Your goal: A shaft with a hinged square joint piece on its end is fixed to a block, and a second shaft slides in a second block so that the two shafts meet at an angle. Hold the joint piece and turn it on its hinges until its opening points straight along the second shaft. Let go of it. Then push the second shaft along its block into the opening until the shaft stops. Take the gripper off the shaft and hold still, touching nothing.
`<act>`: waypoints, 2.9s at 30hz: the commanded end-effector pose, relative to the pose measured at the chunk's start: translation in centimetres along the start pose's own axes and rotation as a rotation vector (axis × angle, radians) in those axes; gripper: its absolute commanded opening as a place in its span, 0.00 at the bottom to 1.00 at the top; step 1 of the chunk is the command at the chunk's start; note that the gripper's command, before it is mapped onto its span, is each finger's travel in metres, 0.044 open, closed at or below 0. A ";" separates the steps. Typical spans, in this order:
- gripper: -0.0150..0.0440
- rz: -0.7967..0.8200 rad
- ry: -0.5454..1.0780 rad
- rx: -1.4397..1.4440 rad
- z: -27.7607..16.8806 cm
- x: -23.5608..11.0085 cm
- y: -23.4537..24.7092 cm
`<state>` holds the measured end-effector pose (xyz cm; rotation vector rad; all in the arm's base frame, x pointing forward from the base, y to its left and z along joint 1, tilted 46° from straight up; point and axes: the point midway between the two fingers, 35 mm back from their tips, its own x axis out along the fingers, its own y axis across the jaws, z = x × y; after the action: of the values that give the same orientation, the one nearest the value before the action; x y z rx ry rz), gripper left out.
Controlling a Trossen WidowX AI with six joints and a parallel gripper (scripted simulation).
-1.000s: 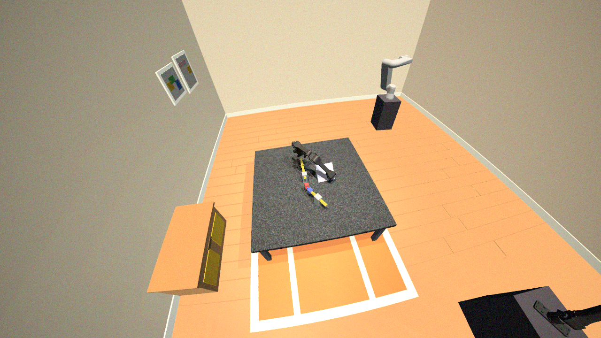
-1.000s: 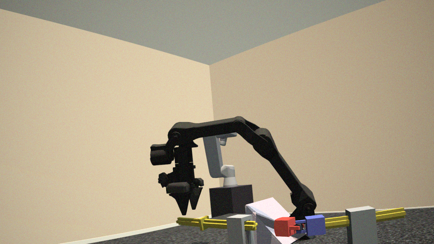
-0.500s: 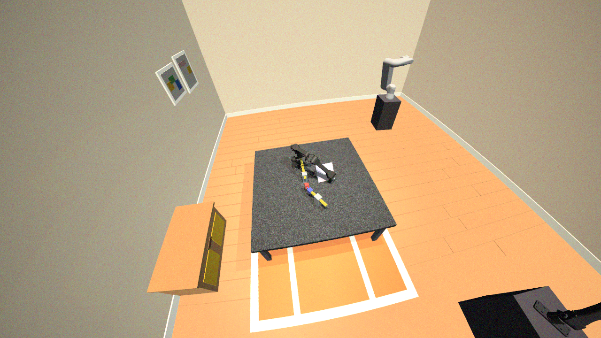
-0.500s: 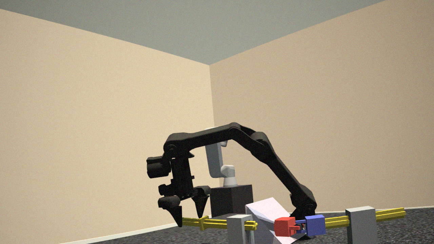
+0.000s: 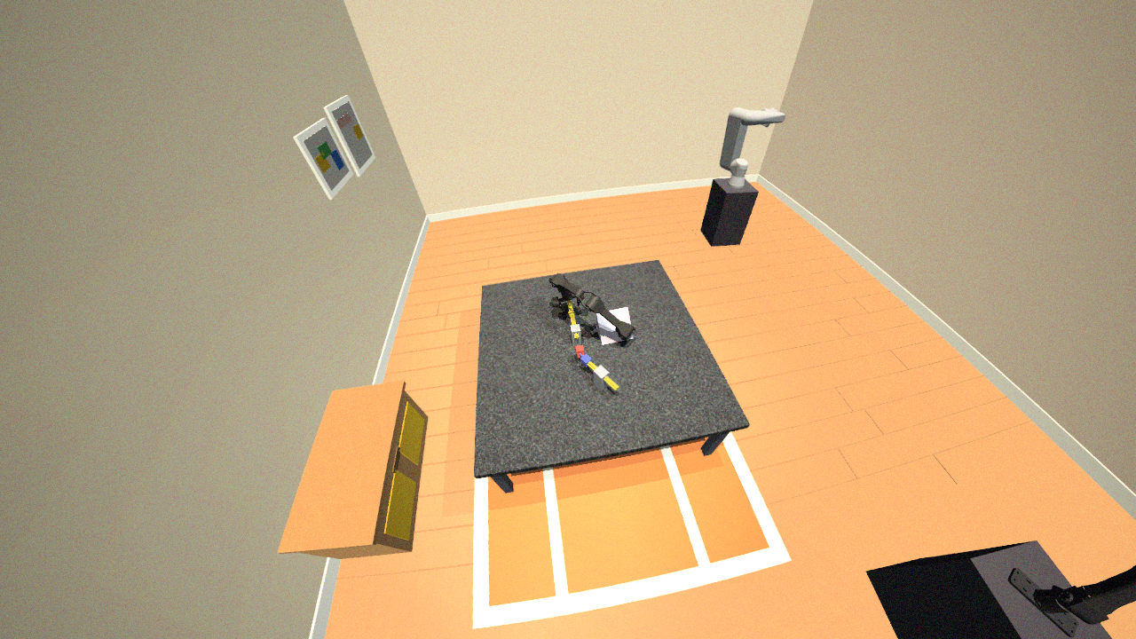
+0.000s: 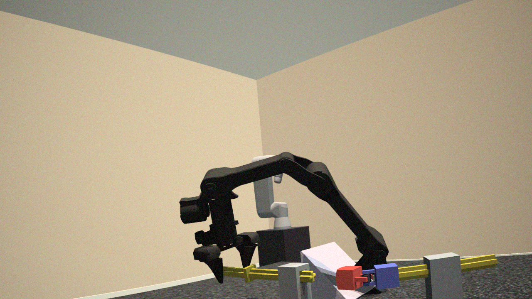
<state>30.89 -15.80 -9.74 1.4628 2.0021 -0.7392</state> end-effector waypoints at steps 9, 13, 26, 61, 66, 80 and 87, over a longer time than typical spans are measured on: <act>1.00 0.001 0.007 0.005 -0.1 1.9 0.0; 0.82 0.001 0.007 0.005 -0.1 1.9 0.0; 0.43 0.001 0.007 0.005 -0.1 1.9 0.0; 0.37 0.098 0.006 0.006 0.2 1.9 0.0; 0.37 0.122 0.006 0.006 0.3 1.9 0.0; 0.37 0.119 0.005 0.005 0.4 1.9 0.0; 0.37 0.119 0.005 0.005 0.4 1.9 0.0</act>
<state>30.44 -14.85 -11.34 1.5726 1.8994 -0.6908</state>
